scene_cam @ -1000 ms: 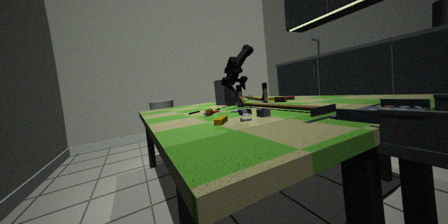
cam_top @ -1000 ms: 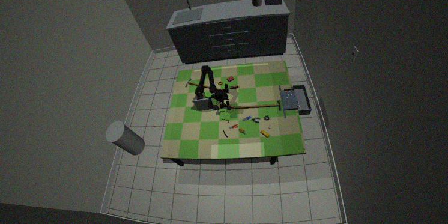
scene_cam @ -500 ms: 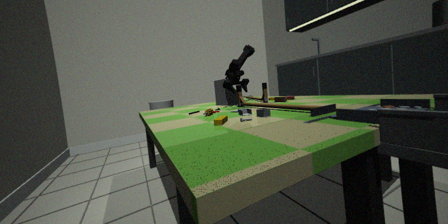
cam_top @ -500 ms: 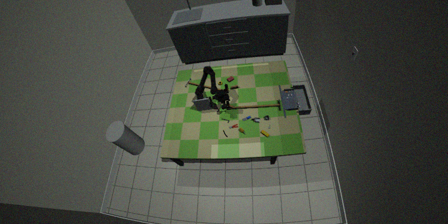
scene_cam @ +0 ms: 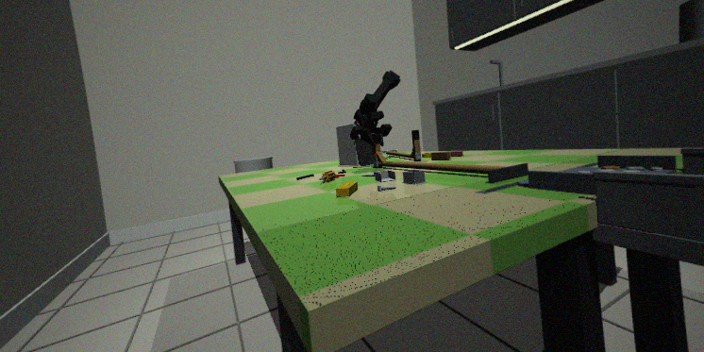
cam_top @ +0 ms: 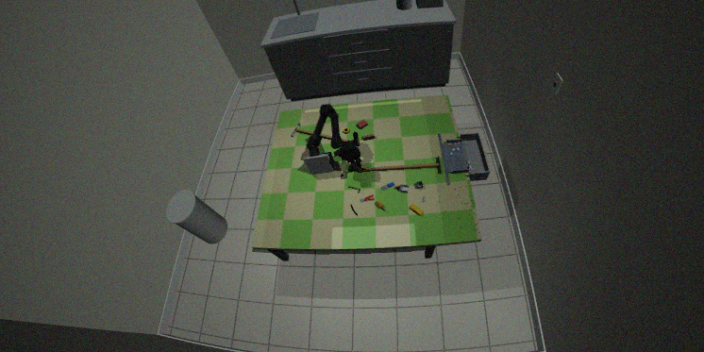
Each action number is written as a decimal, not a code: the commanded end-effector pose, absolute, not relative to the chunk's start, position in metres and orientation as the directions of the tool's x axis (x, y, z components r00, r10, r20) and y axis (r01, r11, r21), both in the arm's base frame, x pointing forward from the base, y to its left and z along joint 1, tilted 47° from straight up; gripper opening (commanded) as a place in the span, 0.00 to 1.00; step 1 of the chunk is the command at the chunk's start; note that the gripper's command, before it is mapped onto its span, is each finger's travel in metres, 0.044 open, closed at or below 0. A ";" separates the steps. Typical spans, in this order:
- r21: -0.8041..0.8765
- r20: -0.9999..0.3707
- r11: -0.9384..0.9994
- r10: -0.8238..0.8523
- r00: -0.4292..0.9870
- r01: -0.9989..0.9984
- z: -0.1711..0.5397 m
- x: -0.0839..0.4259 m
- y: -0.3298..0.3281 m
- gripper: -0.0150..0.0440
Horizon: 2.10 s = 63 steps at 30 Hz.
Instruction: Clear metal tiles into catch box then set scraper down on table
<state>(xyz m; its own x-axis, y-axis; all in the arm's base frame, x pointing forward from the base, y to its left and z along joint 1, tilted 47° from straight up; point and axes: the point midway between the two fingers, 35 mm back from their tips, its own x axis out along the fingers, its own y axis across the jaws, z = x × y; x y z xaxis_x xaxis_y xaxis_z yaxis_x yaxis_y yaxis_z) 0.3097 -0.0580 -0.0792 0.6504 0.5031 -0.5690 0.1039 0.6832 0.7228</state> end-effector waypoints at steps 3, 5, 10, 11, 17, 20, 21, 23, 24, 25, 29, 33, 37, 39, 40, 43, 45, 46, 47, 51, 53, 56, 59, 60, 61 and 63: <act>0.722 -0.569 0.684 0.504 0.650 0.101 -0.079 0.310 -0.058 0.42; 0.722 -0.569 0.684 0.504 0.650 0.101 -0.079 0.310 -0.058 0.40; 0.724 -0.567 0.682 0.505 0.650 0.102 -0.079 0.310 -0.059 0.25; 0.725 -0.567 0.681 0.506 0.651 0.102 -0.079 0.310 -0.059 0.25; 0.726 -0.567 0.680 0.506 0.650 0.103 -0.076 0.310 -0.058 0.25; 0.726 -0.567 0.680 0.507 0.649 0.103 -0.073 0.311 -0.055 0.25; 0.725 -0.567 0.681 0.507 0.649 0.103 -0.072 0.311 -0.055 0.25; 0.725 -0.568 0.681 0.507 0.649 0.103 -0.070 0.311 -0.053 0.25; 0.725 -0.568 0.681 0.507 0.648 0.103 -0.069 0.312 -0.052 0.25; 0.725 -0.568 0.681 0.507 0.648 0.103 -0.068 0.312 -0.051 0.25; 0.725 -0.569 0.682 0.507 0.647 0.103 -0.064 0.312 -0.048 0.25; 0.724 -0.569 0.682 0.508 0.647 0.102 -0.060 0.313 -0.044 0.25; 0.724 -0.570 0.682 0.508 0.646 0.102 -0.056 0.313 -0.041 0.25; 0.724 -0.570 0.682 0.508 0.646 0.102 -0.054 0.314 -0.039 0.25; 0.724 -0.570 0.682 0.508 0.646 0.102 -0.053 0.314 -0.038 0.25; 0.724 -0.570 0.682 0.509 0.645 0.101 -0.050 0.314 -0.036 0.25; 0.724 -0.570 0.682 0.509 0.645 0.101 -0.048 0.314 -0.034 0.25; 0.724 -0.570 0.682 0.509 0.645 0.101 -0.047 0.314 -0.033 0.25; 0.724 -0.570 0.682 0.509 0.645 0.101 -0.046 0.314 -0.032 0.25; 0.724 -0.569 0.682 0.509 0.645 0.100 -0.042 0.314 -0.029 0.25; 0.724 -0.569 0.682 0.510 0.645 0.100 -0.040 0.314 -0.027 0.25; 0.724 -0.569 0.682 0.510 0.645 0.100 -0.037 0.314 -0.024 0.25; 0.725 -0.568 0.682 0.511 0.645 0.099 -0.034 0.314 -0.021 0.25; 0.725 -0.568 0.682 0.511 0.645 0.099 -0.033 0.314 -0.020 0.25; 0.725 -0.568 0.682 0.511 0.645 0.099 -0.032 0.314 -0.020 0.25; 0.725 -0.568 0.681 0.511 0.645 0.098 -0.030 0.314 -0.018 0.25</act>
<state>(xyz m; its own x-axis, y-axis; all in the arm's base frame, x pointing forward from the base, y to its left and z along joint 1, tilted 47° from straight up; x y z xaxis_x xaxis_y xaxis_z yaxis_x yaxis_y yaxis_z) 0.3125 -0.0186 -0.0363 0.6366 0.5171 -0.5721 0.1064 0.6759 0.7293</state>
